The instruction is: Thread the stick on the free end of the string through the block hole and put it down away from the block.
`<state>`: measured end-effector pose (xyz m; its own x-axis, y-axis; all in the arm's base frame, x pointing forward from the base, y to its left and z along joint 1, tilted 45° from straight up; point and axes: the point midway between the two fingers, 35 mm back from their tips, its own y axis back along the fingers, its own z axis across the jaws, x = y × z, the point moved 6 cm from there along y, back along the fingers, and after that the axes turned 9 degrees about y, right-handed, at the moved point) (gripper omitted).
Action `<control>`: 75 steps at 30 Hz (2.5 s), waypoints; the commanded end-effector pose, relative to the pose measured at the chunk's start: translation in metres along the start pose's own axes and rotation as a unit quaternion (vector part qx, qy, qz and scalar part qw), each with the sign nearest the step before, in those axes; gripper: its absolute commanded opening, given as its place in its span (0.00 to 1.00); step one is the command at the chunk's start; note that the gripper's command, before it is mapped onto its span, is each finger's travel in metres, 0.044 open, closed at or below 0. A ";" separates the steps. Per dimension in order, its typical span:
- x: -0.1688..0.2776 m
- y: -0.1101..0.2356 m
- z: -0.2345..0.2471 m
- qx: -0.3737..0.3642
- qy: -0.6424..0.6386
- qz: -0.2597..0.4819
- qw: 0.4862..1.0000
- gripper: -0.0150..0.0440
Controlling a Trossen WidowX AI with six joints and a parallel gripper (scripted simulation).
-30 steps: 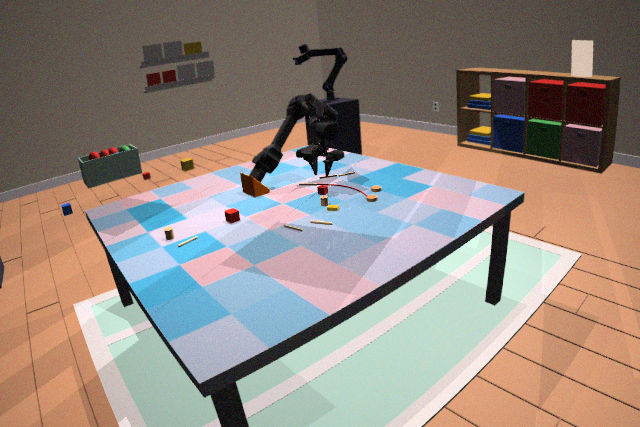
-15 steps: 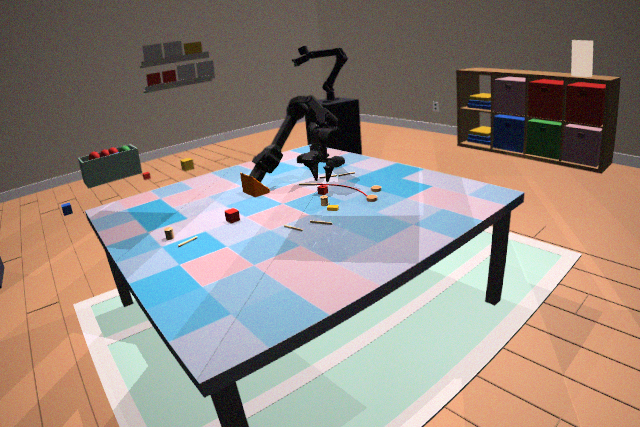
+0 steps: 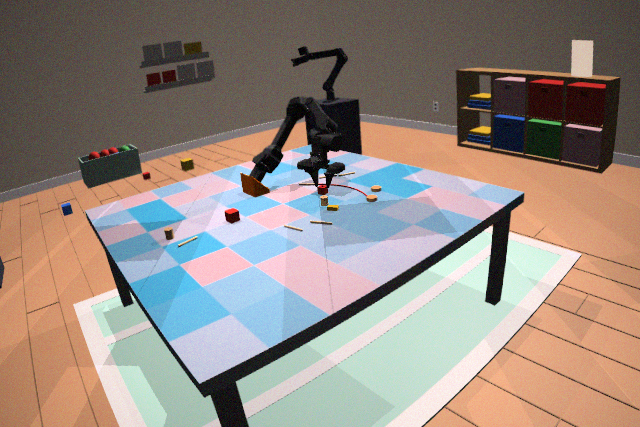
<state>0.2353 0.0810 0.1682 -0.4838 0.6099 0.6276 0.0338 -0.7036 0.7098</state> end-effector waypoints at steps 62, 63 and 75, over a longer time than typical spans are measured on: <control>0.025 0.001 0.003 0.022 0.000 -0.107 0.994 0.25; 0.028 0.000 0.003 0.024 0.000 -0.117 0.993 0.25; 0.045 -0.005 0.006 0.032 -0.001 -0.189 0.981 0.25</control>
<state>0.2199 0.1103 0.1921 -0.4734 0.8085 0.3496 -0.0763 -0.4330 0.8981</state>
